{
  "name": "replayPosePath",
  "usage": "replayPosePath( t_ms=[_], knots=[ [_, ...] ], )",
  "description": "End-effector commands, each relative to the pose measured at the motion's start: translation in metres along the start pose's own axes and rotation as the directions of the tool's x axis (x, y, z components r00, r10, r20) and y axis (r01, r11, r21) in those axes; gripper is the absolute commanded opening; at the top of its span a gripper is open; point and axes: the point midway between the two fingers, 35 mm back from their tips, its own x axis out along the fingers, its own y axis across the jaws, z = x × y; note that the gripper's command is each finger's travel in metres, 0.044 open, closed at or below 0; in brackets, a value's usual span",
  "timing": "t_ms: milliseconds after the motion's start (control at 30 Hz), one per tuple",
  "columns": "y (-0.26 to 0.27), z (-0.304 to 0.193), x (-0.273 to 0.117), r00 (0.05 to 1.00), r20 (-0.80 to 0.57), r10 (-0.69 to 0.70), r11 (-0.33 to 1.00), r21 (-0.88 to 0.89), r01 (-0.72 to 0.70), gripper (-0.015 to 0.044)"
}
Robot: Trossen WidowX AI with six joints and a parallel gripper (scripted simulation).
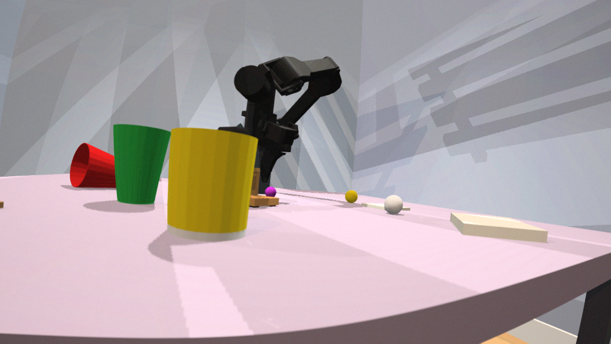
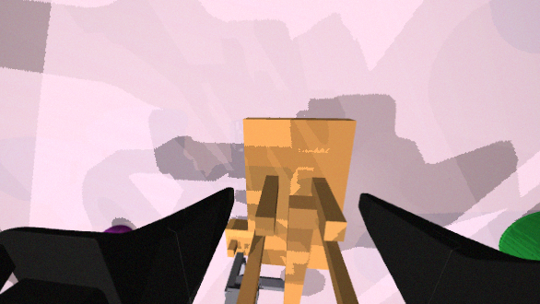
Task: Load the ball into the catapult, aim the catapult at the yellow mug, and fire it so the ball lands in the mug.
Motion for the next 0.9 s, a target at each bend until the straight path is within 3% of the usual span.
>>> replayPosePath(
  t_ms=[0, 100, 200, 233, 567, 700, 867],
  knots=[
    [-0.005, 0.001, -0.048, 1.0, 0.003, -0.019, 1.0, -0.008, 0.02, 0.044],
    [-0.002, -0.001, -0.088, 1.0, 0.004, -0.018, 1.0, -0.007, 0.018, 0.044],
    [-0.001, -0.001, -0.091, 1.0, 0.005, -0.018, 1.0, -0.007, 0.018, 0.044],
    [-0.005, 0.0, -0.075, 1.0, 0.016, -0.024, 1.0, 0.004, 0.024, 0.044],
    [0.001, -0.001, -0.081, 1.0, 0.008, -0.014, 1.0, 0.002, 0.014, 0.044],
    [0.0, 0.0, -0.039, 1.0, 0.009, -0.013, 1.0, 0.001, 0.013, 0.044],
    [0.0, 0.0, -0.037, 1.0, 0.009, -0.013, 1.0, 0.001, 0.013, 0.044]
  ],
)
